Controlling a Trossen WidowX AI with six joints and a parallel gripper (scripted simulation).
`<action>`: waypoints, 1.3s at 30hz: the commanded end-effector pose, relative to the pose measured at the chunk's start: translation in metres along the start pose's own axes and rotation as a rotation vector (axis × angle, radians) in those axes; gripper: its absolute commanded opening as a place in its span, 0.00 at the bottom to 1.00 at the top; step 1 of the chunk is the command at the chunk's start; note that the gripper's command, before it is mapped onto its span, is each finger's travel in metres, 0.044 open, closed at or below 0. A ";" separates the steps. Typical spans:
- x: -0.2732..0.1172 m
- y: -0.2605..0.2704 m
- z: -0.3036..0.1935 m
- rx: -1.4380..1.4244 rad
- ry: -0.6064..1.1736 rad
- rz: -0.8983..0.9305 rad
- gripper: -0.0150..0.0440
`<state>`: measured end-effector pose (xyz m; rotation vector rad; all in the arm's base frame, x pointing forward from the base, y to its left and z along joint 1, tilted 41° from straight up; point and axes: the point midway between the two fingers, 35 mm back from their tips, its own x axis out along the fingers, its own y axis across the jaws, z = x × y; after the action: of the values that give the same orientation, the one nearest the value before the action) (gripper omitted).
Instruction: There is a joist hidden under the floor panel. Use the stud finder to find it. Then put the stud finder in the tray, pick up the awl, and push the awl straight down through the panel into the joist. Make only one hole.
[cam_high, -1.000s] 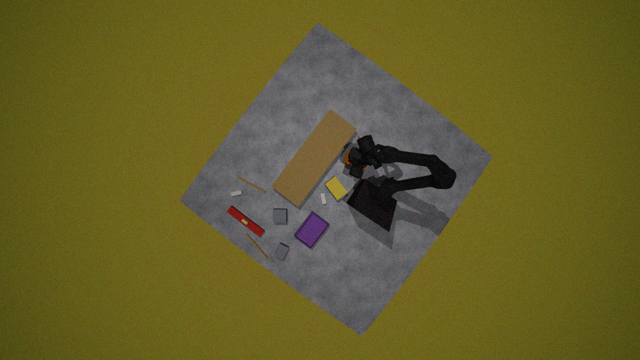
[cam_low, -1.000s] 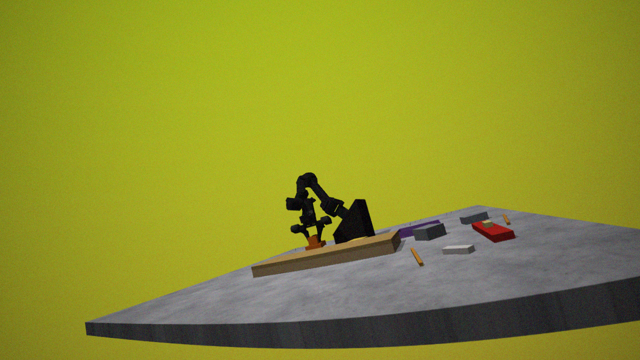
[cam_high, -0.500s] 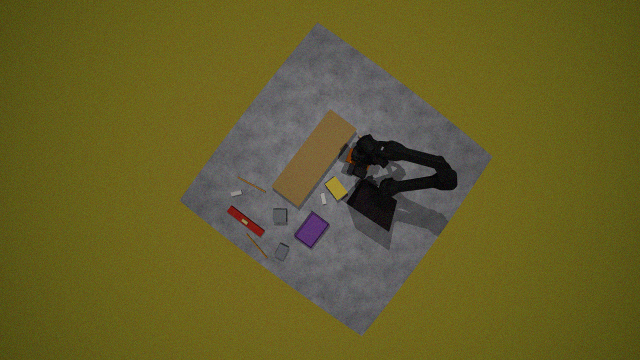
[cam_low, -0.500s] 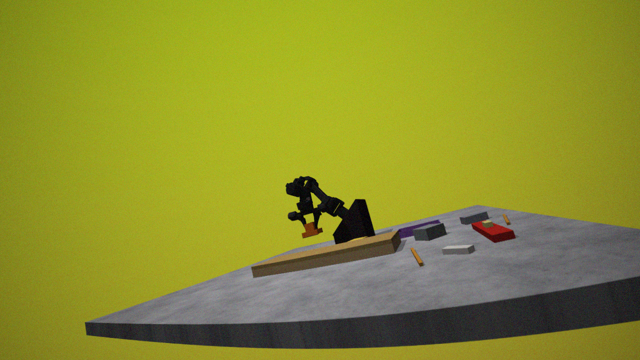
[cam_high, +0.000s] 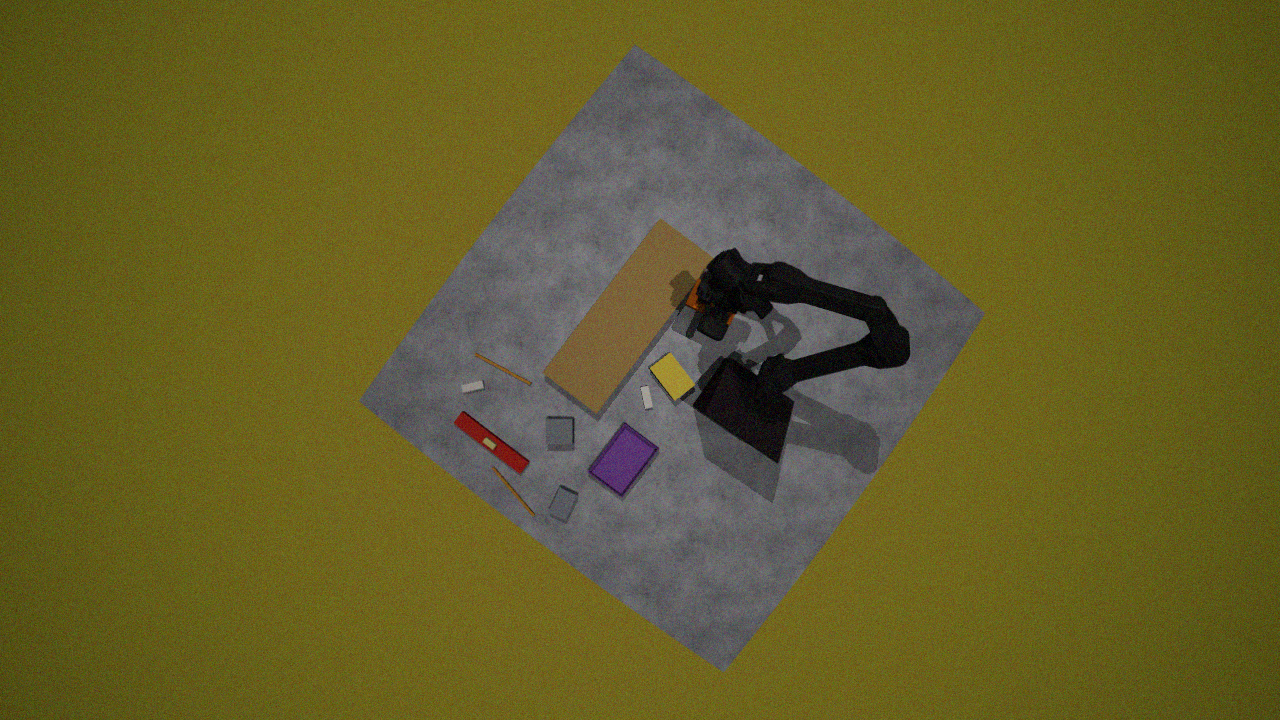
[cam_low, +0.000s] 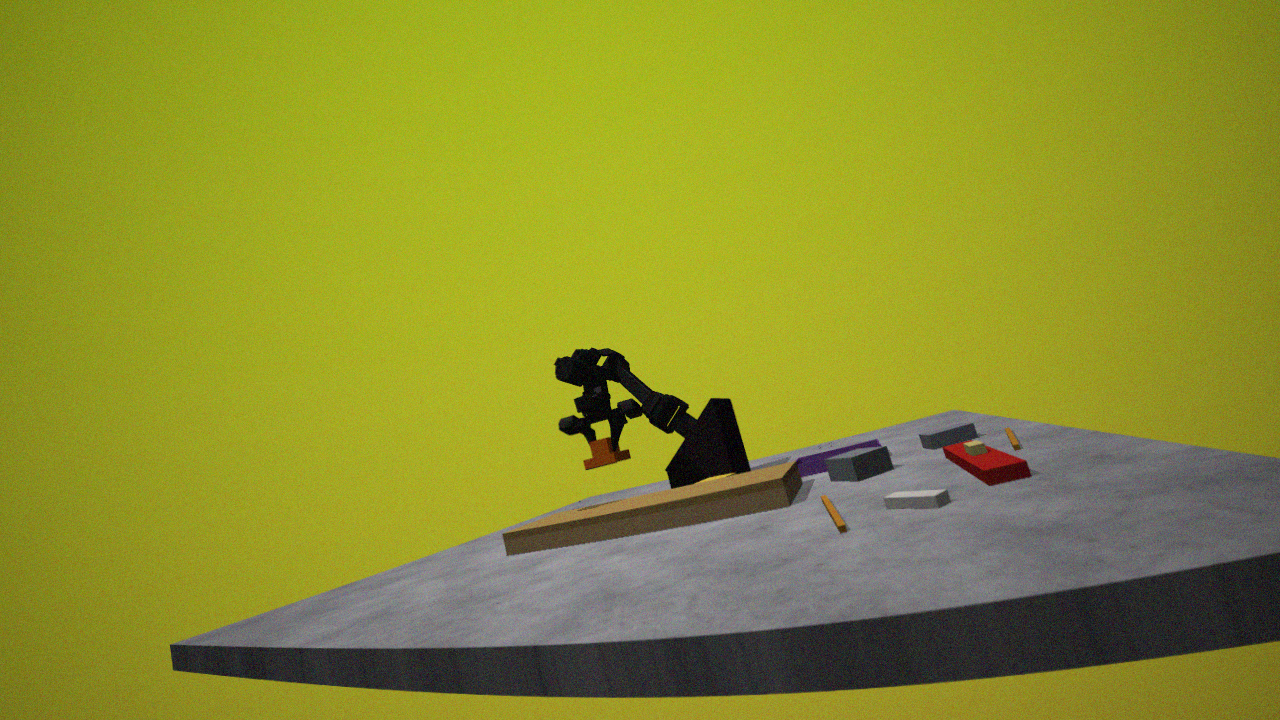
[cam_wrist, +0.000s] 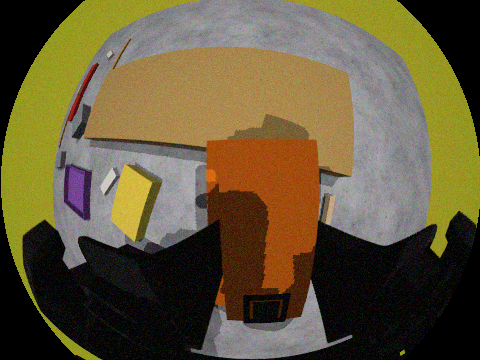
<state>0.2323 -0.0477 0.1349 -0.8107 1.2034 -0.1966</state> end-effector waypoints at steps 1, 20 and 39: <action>-0.001 -0.011 0.015 0.028 -0.004 -0.009 0.25; 0.014 -0.061 0.090 0.140 -0.008 -0.043 0.25; 0.042 -0.085 0.123 0.196 -0.010 -0.062 0.25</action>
<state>0.3792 -0.0727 0.1779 -0.6747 1.1282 -0.3611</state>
